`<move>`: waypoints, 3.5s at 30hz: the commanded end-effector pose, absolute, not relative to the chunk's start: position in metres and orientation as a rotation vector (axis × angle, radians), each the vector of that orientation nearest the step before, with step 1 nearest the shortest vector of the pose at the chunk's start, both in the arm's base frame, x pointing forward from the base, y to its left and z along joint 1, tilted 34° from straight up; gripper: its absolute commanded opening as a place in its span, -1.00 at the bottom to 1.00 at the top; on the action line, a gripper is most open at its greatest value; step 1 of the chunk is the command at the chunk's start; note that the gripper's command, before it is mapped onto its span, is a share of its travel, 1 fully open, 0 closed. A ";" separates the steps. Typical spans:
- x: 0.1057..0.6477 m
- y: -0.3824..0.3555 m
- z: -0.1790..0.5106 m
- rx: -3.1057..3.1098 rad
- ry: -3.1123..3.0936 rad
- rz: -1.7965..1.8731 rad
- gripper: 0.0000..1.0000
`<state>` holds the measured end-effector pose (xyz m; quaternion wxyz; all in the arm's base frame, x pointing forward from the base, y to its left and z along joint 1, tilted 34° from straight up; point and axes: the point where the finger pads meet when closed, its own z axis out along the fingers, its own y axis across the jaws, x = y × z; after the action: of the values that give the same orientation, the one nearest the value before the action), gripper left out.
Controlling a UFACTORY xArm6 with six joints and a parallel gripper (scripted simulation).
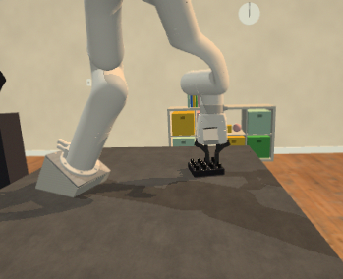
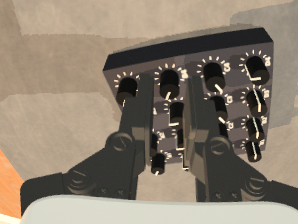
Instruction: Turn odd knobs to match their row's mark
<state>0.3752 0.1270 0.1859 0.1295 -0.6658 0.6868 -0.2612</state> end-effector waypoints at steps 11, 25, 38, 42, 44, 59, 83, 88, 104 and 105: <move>0.380 0.126 0.181 -1.933 1.994 -0.759 -0.61; 0.381 0.126 0.178 -1.933 1.994 -0.759 -0.61; 0.381 0.126 0.178 -1.933 1.994 -0.759 -0.61; 0.381 0.126 0.178 -1.933 1.994 -0.759 -0.61; 0.381 0.126 0.178 -1.933 1.994 -0.759 -0.61; 0.381 0.126 0.178 -1.933 1.994 -0.759 -0.84; 0.381 0.126 0.178 -1.933 1.994 -0.759 -0.84; 0.381 0.126 0.178 -1.933 1.994 -0.759 -0.84; 0.381 0.126 0.178 -1.882 2.030 -0.748 -0.84; 0.381 0.126 0.178 -1.871 2.037 -0.746 -0.84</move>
<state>0.3809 0.1249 0.1768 0.1339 -0.6539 0.6983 -0.2587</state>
